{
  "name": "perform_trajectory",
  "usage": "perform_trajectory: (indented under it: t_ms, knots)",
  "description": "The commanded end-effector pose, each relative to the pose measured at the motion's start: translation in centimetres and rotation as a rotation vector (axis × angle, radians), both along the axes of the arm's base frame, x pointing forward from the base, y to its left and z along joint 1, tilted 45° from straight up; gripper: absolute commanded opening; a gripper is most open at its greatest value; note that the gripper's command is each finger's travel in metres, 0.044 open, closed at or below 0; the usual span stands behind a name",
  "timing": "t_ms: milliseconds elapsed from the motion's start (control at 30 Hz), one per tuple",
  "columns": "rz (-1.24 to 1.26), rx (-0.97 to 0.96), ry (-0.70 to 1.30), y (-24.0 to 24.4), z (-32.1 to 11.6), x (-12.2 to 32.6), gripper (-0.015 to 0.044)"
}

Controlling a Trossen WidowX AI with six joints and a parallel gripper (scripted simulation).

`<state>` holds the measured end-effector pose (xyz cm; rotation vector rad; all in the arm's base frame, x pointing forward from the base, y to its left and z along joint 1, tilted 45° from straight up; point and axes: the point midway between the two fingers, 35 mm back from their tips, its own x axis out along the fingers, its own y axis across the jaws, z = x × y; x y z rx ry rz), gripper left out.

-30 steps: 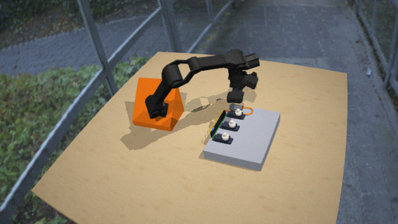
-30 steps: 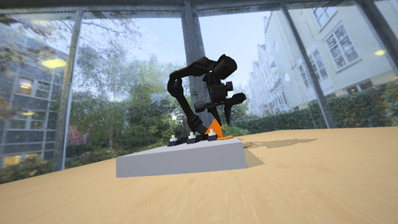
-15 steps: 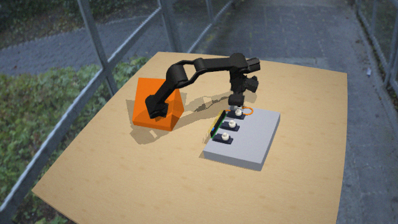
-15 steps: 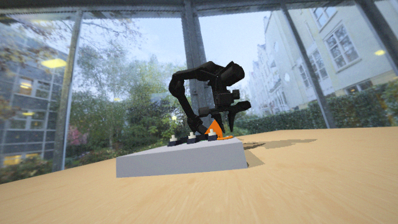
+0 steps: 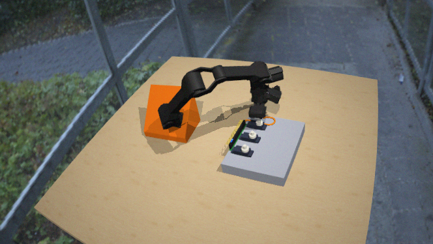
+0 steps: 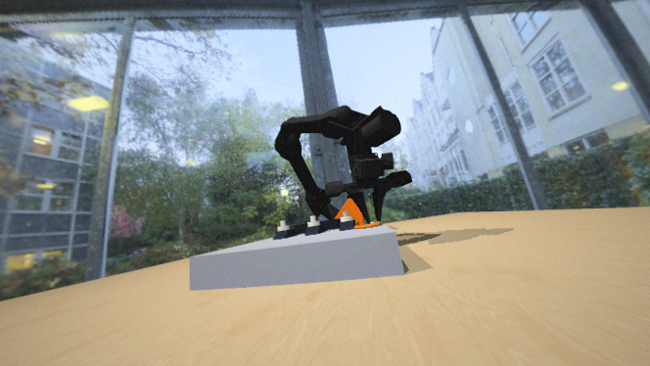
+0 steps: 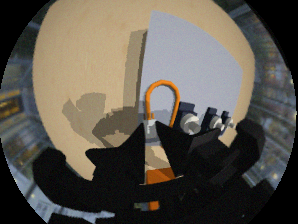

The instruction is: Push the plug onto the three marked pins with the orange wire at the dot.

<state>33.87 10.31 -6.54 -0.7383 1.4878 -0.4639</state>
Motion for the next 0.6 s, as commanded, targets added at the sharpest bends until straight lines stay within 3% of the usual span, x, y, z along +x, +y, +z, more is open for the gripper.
perform_trajectory:
  t_ms: [0,167,567]
  knots:
    - [0.005,-0.005,0.005,-0.1,-0.1,-0.1,0.003]
    - [0.005,-0.005,0.005,-0.1,-0.1,-0.1,0.0]
    - [0.006,-0.003,0.006,3.7,3.7,-0.4,0.0]
